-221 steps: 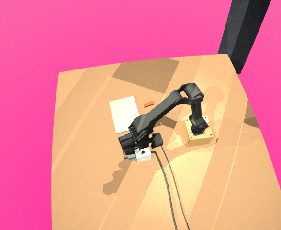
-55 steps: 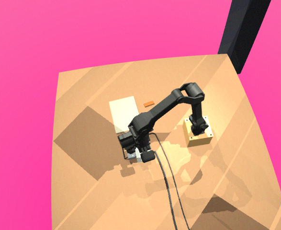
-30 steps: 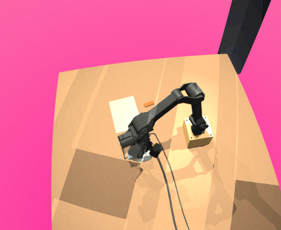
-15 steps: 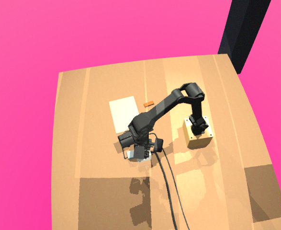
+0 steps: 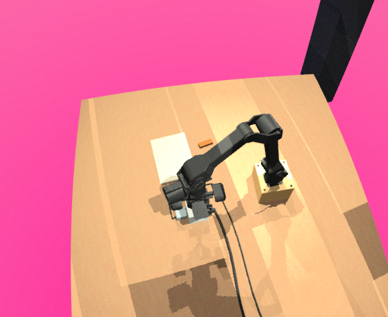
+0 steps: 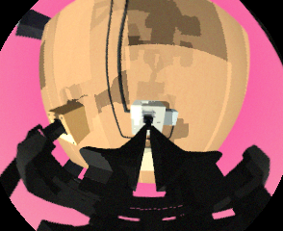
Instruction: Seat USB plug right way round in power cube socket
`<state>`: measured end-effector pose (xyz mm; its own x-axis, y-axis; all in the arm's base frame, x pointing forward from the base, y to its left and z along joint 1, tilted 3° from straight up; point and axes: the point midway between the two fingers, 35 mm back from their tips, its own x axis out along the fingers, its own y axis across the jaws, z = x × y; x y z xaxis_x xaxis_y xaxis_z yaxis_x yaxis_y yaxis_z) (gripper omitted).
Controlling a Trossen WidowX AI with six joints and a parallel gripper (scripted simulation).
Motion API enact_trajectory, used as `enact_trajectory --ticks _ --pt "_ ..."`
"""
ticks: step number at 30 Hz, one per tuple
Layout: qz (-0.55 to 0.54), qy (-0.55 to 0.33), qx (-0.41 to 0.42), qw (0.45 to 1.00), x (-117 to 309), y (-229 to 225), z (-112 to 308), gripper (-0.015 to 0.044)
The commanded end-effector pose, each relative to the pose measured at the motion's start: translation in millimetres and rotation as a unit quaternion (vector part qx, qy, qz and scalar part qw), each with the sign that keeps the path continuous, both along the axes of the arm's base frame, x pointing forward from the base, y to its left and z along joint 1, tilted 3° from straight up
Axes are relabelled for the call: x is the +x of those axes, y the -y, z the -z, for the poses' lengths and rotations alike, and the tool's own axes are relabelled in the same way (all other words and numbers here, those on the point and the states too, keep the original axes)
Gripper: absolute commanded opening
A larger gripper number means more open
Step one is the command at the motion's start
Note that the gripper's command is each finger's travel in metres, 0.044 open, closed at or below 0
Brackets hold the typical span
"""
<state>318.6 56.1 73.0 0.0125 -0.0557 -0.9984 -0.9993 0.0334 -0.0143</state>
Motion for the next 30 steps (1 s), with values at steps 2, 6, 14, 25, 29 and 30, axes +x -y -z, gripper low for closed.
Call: enact_trajectory --ticks 2,6,14,25,29,30 --pt "-0.046 -0.003 0.0 0.999 0.1 0.0 0.2 0.0" --pt "-0.046 -0.003 0.0 0.999 0.1 0.0 0.2 0.0" --pt "-0.042 -0.002 0.0 0.999 0.1 0.0 0.1 0.0" --pt "-0.039 -0.002 0.0 0.999 0.3 0.8 1.4 0.0" --pt "-0.038 -0.002 0.0 0.999 0.3 1.1 1.9 0.0" --pt "-0.038 -0.002 0.0 0.999 0.3 1.2 2.0 0.0"
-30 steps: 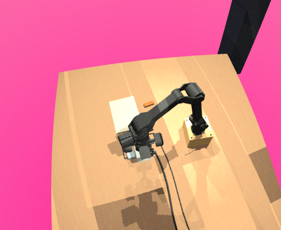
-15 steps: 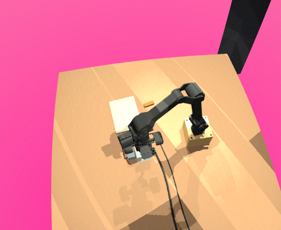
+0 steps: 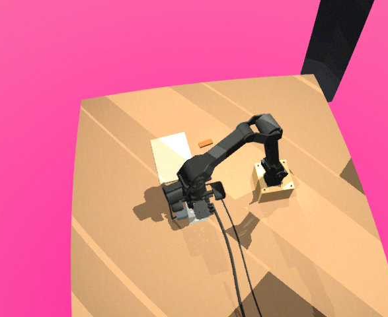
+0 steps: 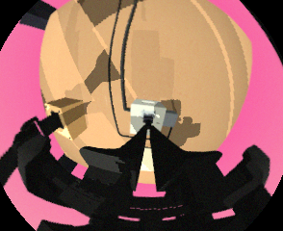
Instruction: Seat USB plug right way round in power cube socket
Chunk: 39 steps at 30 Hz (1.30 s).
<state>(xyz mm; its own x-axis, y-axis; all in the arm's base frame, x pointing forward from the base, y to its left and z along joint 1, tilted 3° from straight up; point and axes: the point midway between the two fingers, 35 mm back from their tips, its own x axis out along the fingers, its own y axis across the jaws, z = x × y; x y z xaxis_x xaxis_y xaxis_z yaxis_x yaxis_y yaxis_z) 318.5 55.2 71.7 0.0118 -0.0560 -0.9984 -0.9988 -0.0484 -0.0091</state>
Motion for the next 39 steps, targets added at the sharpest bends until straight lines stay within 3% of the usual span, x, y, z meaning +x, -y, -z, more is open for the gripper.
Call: enact_trajectory --ticks 1,39 --pt "0.003 0.001 0.0 1.0 0.4 0.3 0.9 0.0" --pt "0.012 0.001 0.0 1.0 0.9 3.0 5.3 0.0"
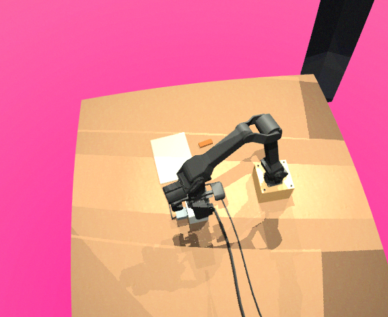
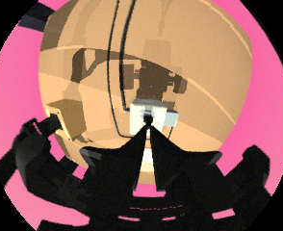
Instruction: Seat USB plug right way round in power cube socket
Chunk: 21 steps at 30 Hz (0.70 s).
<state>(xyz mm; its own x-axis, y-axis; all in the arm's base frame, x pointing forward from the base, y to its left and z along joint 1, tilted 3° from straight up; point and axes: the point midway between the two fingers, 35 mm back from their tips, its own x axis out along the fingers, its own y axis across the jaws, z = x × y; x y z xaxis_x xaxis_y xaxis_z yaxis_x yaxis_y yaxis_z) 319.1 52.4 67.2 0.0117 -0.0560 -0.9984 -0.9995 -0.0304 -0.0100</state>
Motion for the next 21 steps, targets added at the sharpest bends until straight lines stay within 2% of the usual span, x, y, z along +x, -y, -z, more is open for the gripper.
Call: enact_trajectory --ticks 1,21 --pt "0.003 0.001 0.0 1.0 0.4 0.3 0.9 0.0" --pt "0.008 0.001 0.0 1.0 0.7 1.7 3.2 0.0"
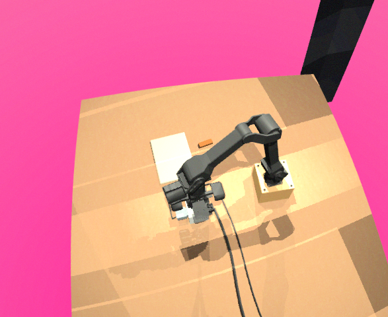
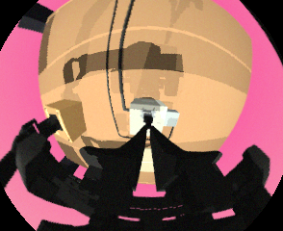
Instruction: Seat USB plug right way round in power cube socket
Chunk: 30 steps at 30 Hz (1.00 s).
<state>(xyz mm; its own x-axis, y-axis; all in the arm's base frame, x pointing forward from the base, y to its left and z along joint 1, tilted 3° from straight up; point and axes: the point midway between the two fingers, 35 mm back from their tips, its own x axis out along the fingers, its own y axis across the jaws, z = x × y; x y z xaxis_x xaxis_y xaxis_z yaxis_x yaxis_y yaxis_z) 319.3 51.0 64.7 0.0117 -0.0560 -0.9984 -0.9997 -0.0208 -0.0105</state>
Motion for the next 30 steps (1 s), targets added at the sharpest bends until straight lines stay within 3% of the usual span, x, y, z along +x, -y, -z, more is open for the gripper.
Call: enact_trajectory --ticks 1,30 --pt "0.003 0.001 0.0 1.0 0.4 0.3 0.9 0.0" --pt "0.01 0.001 0.0 1.0 0.8 2.4 4.2 0.0"
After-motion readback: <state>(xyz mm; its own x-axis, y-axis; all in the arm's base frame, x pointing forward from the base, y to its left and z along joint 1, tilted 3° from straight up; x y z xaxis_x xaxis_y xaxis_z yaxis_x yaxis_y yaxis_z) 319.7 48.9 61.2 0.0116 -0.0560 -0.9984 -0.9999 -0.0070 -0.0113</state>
